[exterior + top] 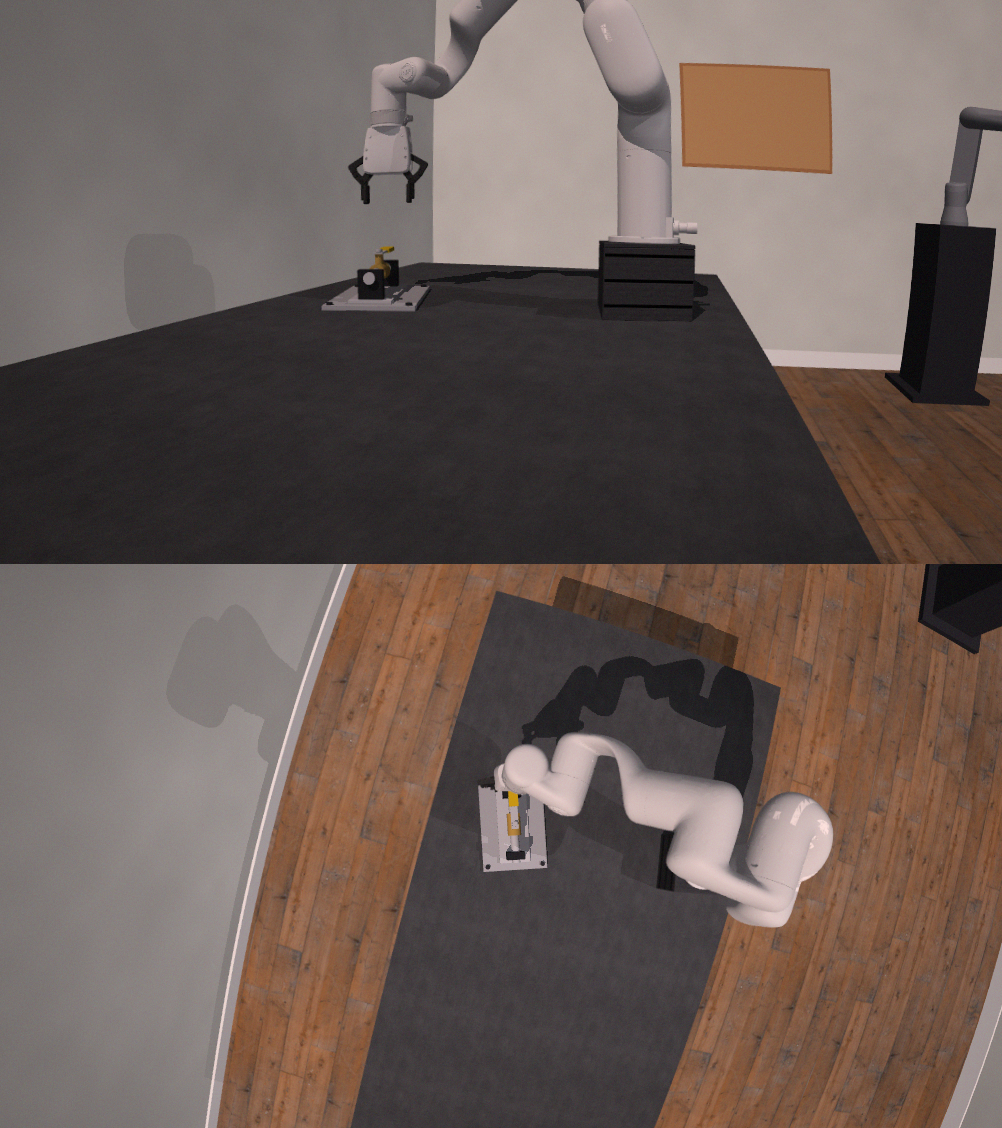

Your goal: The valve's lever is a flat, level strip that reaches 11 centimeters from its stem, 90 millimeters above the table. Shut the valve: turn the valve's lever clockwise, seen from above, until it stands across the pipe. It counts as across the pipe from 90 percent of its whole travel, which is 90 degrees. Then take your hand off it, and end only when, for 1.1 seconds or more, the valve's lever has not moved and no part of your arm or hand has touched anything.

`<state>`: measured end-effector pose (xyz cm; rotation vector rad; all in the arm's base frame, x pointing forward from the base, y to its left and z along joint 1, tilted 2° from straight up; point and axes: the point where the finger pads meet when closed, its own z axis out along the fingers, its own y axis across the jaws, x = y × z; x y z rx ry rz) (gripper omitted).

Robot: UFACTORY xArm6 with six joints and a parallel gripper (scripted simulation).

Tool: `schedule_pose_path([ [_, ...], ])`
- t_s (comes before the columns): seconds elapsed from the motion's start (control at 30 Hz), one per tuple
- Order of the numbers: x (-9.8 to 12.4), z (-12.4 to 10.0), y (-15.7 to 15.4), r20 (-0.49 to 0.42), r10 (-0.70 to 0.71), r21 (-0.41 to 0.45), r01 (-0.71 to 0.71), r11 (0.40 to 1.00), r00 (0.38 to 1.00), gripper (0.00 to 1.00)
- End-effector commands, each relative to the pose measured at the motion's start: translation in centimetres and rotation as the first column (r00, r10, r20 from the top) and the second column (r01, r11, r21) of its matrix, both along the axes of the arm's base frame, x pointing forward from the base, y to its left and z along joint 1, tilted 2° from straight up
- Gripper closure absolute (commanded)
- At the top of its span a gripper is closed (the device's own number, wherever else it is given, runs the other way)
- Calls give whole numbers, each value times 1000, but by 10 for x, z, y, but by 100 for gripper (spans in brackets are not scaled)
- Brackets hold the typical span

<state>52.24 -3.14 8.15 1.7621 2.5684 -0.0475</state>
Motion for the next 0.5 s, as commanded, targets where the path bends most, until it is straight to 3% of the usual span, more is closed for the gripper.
schedule_pose_path([
  [0.0,1,-4,0,4,0,0,0,1000,1000,0],
  [0.47,2,-14,-1,4,0,0,0,1000,1000,0],
])
